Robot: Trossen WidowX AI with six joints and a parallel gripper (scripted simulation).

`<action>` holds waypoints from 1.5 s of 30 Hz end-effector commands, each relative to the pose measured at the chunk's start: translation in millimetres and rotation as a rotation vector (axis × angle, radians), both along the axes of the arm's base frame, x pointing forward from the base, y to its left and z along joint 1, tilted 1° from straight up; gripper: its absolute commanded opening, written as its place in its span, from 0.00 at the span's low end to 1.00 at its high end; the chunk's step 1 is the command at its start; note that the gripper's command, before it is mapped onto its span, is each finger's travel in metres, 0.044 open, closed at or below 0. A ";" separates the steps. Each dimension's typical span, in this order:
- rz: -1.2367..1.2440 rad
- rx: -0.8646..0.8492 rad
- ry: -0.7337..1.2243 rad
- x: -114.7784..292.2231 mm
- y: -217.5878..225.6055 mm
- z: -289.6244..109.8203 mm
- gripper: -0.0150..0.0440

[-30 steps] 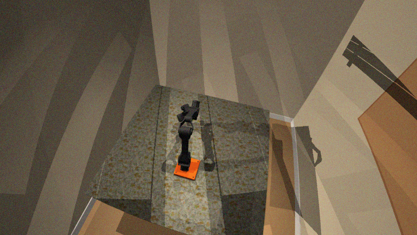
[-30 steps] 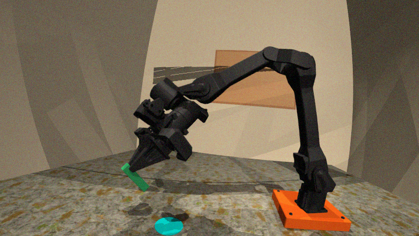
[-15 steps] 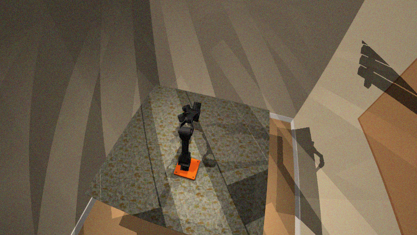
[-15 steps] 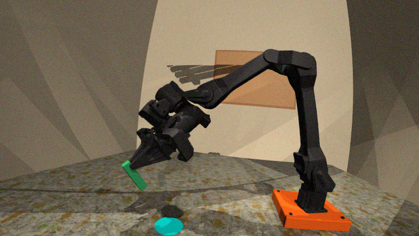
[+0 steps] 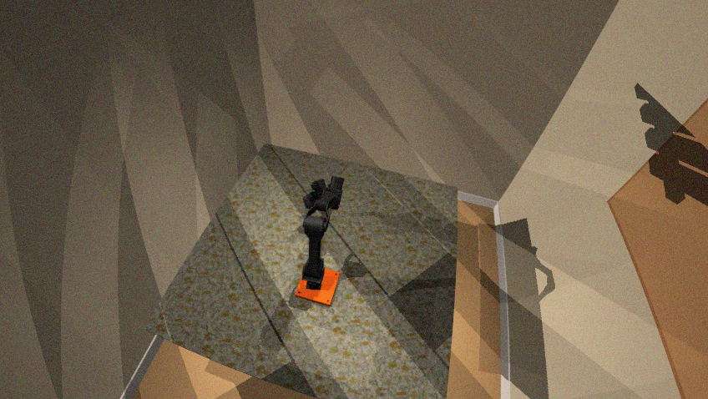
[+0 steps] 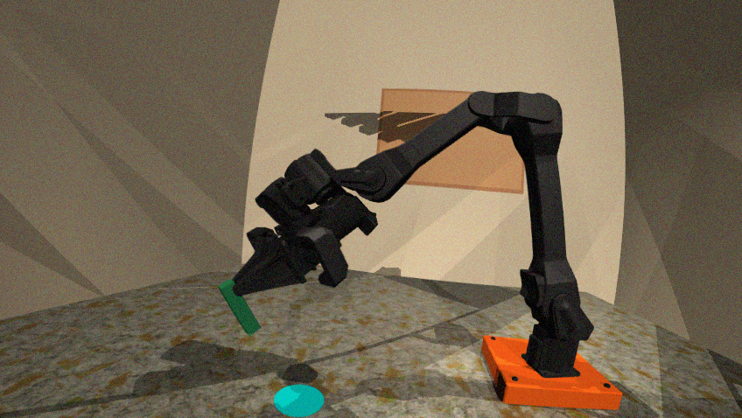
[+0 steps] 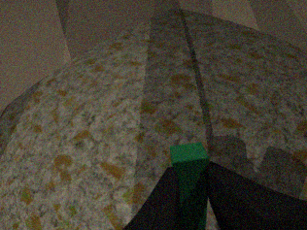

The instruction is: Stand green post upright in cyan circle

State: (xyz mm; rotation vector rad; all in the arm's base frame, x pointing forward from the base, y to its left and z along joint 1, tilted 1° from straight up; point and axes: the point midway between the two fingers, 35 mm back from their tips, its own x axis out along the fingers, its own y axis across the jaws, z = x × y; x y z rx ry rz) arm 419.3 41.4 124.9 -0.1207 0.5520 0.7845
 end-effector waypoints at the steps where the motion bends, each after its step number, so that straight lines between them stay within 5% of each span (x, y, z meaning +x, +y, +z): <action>1: 0.003 0.022 -0.006 -3.4 -0.4 -2.0 0.29; 45: 0.060 0.180 -0.189 -30.3 -10.3 8.0 0.29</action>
